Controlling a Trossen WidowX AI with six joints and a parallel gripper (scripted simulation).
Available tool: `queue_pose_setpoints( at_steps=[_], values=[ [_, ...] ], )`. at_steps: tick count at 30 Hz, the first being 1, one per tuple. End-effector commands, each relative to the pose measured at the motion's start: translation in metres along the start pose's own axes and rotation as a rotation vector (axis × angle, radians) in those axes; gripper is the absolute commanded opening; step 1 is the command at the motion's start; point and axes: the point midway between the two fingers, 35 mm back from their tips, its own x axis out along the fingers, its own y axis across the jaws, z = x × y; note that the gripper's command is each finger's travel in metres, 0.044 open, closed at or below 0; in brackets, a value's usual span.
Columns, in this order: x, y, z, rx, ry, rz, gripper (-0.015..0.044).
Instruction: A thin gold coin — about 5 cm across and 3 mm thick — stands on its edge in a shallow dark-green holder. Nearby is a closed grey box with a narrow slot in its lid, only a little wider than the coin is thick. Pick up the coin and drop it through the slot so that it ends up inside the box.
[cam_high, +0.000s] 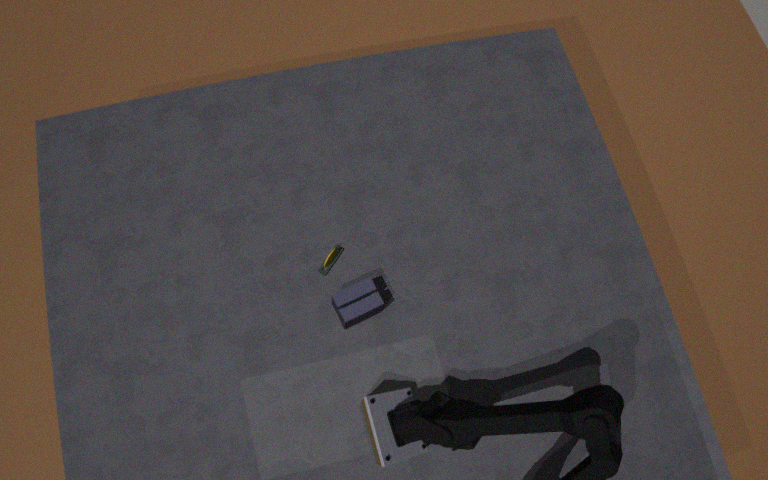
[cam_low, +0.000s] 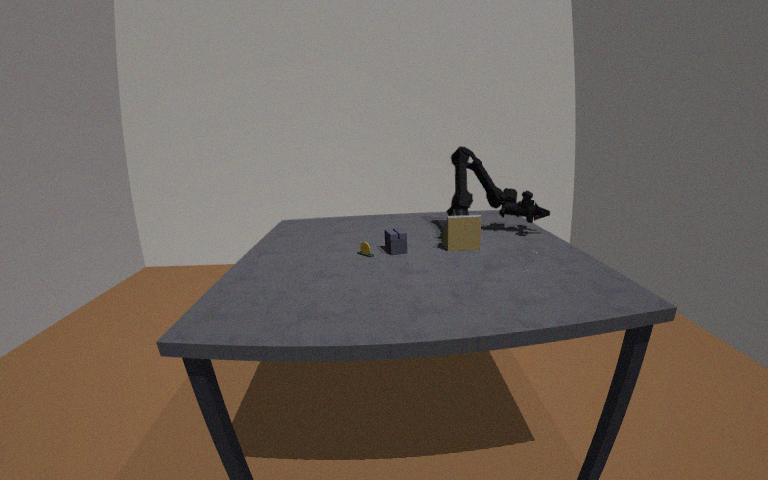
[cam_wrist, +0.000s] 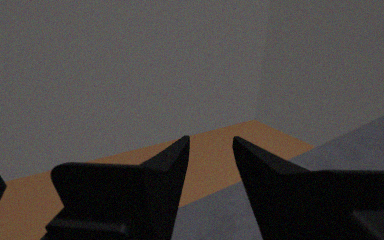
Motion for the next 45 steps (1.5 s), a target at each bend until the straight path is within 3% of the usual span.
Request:
queue_pose_setpoints(
  at_steps=[1, 15, 24, 35, 45],
  values=[
    [-0.021, 0.048, -0.020, -0.046, 0.070, 0.125, 0.0161],
    [-0.157, 0.188, -0.077, -0.186, 0.286, 0.583, 0.0161],
    [-0.275, 0.228, -0.086, -0.264, 0.406, 0.871, 0.0161],
    [-0.434, 0.235, -0.086, -0.344, 0.599, 1.248, 0.0161],
    [-0.578, 0.189, -0.089, -0.418, 0.846, 1.546, 0.0161]
  ],
)
